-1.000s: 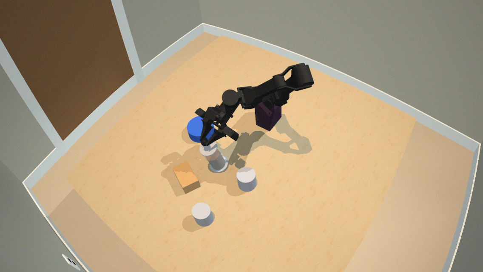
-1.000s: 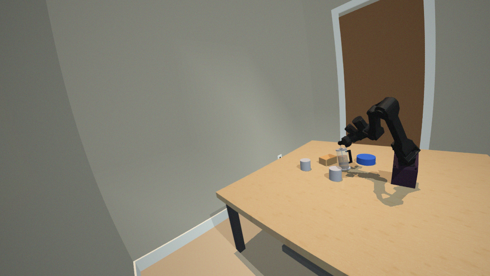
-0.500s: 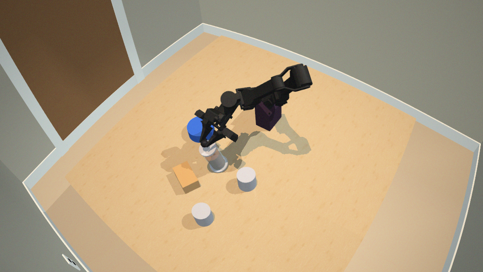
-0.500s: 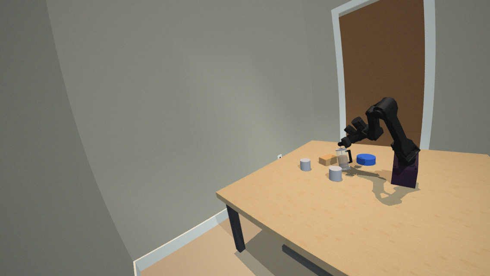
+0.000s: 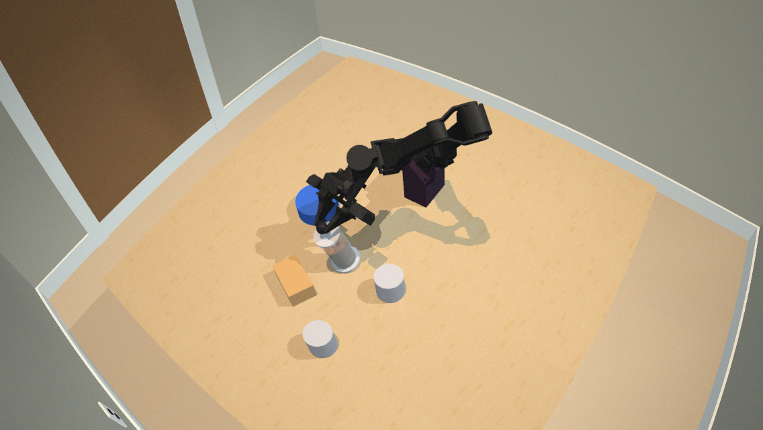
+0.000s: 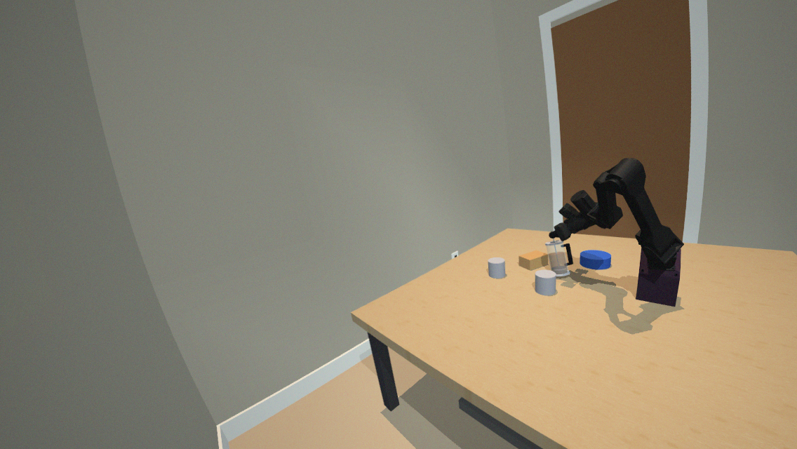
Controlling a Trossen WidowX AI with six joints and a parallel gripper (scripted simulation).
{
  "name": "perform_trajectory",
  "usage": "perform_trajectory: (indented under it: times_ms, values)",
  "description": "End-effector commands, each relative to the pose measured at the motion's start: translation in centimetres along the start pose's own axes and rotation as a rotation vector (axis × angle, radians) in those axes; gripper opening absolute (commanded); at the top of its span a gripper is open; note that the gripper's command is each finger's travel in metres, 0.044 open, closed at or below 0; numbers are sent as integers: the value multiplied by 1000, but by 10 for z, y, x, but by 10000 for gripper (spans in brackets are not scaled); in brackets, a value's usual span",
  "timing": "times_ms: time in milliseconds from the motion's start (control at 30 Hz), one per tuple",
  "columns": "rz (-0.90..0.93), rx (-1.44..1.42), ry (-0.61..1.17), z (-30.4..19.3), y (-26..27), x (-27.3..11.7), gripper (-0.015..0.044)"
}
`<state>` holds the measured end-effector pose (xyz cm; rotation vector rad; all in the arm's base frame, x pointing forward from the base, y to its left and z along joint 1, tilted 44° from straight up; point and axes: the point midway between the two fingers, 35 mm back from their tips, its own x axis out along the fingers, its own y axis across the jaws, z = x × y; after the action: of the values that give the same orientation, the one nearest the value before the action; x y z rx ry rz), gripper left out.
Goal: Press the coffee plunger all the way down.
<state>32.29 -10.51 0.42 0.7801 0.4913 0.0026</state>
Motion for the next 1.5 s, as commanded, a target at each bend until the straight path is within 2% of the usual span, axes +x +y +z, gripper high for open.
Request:
perform_trajectory:
  times_ms: [0, 433, 833, 867, 1067, 1333, 1467]
  values:
    - [2, 8, 12, -2, 0, 1, 117]
    - [0, 1, 1, 0, 0, 1, 117]
    - [0, 1, 1, 0, 0, 1, 432]
    - [0, 1, 1, 0, 0, 1, 440]
    - [-4, -1, 7, 10, -1, -9, 440]
    - [-3, 5, 15, 46, 10, -69, 440]
    - [-1, 7, 14, 48, 12, -76, 440]
